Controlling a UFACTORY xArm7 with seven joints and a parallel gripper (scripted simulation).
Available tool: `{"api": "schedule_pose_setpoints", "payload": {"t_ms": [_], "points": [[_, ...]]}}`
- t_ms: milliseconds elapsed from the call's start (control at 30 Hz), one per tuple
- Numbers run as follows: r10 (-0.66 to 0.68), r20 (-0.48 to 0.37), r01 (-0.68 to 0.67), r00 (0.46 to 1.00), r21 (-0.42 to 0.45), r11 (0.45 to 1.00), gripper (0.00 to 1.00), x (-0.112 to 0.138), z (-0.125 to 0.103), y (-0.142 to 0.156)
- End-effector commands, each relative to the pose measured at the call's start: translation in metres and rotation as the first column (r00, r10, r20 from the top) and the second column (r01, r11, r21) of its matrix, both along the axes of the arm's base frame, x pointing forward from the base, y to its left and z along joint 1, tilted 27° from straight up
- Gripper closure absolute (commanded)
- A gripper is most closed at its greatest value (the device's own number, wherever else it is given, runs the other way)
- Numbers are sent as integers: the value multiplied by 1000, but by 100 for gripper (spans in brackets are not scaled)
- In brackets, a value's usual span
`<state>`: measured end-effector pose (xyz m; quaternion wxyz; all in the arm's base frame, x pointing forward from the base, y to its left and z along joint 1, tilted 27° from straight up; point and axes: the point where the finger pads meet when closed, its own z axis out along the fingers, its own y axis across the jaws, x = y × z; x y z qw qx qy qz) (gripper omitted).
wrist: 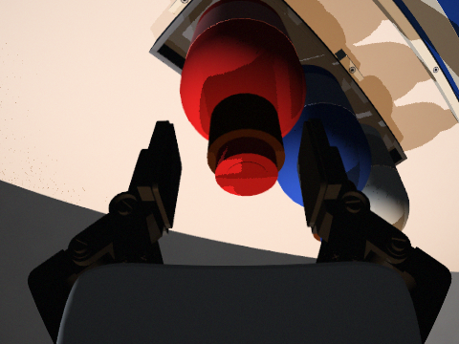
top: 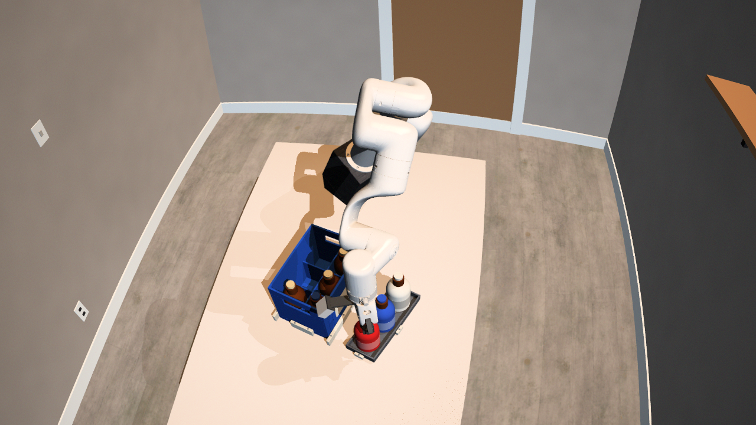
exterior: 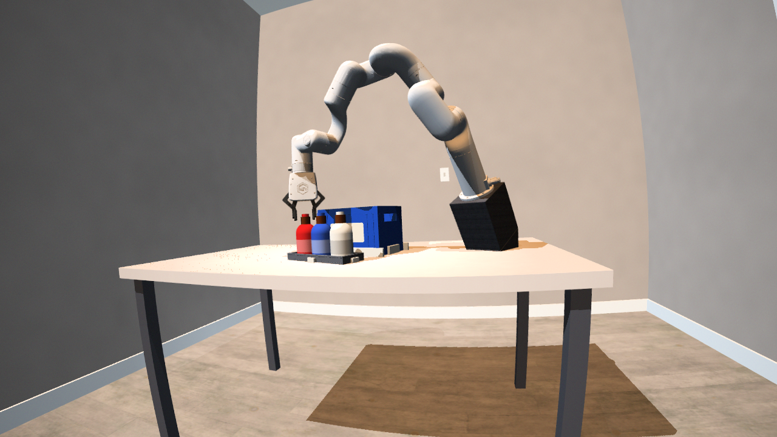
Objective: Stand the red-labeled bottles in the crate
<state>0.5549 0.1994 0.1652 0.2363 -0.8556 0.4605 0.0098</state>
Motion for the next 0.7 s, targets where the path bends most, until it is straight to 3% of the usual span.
{"api": "schedule_pose_setpoints", "payload": {"t_ms": [0, 233, 267, 667], "points": [[-2, 4, 2, 1000, 0, 1000, 35, 1, 2, -1], [-2, 4, 2, 1000, 0, 1000, 35, 1, 2, -1], [-2, 4, 2, 1000, 0, 1000, 100, 1, 2, -1], [-2, 4, 2, 1000, 0, 1000, 100, 1, 2, -1]]}}
